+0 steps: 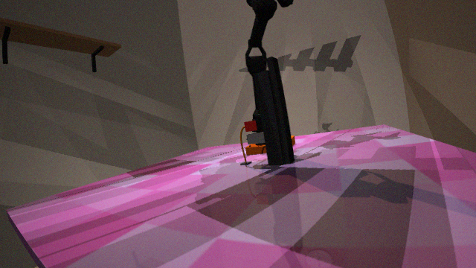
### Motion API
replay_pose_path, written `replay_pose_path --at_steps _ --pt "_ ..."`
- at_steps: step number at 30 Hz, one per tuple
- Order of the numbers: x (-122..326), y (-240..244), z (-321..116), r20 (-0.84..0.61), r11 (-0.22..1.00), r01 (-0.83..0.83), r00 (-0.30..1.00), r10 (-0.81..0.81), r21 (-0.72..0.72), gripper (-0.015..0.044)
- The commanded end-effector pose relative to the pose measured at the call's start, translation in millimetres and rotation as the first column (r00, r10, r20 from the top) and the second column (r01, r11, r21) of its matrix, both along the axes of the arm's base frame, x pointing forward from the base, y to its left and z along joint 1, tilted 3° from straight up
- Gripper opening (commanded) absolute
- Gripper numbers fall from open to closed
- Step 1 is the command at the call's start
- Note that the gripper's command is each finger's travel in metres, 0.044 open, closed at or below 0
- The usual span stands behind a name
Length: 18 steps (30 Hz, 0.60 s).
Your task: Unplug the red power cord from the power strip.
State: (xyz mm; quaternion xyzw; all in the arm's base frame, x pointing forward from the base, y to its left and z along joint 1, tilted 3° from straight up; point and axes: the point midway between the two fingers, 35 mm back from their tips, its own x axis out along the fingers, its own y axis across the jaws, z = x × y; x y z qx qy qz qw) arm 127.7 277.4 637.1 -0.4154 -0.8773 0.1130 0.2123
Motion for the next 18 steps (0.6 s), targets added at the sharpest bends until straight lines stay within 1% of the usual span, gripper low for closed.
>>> replay_pose_path --at_steps 1,2,4,6,8,9,11,13,15,18 --pt "1.6 0.2 0.2 -0.018 1.000 0.000 1.000 0.000 -0.008 0.0374" --pt "6.4 0.9 0.7 -0.071 0.999 -0.002 0.997 0.000 -0.032 0.0348" --pt "25.0 3.3 1.6 -0.266 0.994 -0.019 0.964 -0.012 -0.111 0.0295" --pt "46.6 5.4 0.5 -0.468 0.982 -0.052 0.883 -0.040 -0.182 0.0243" --pt "69.2 6.6 -3.1 -0.647 0.968 -0.098 0.758 -0.078 -0.231 0.0190" --pt "80.8 6.8 -5.8 -0.726 0.961 -0.123 0.681 -0.100 -0.248 0.0164" --pt "104.4 6.4 -13.3 -0.853 0.949 -0.176 0.501 -0.143 -0.262 0.0160" --pt "128.2 4.6 -23.6 -0.938 0.941 -0.225 0.295 -0.182 -0.253 0.0160" --pt "151.6 1.2 -36.7 -0.975 0.938 -0.264 0.074 -0.211 -0.223 0.0160" --pt "185.4 -7.2 -61.6 -0.938 0.945 -0.293 -0.263 -0.225 -0.145 0.0160"
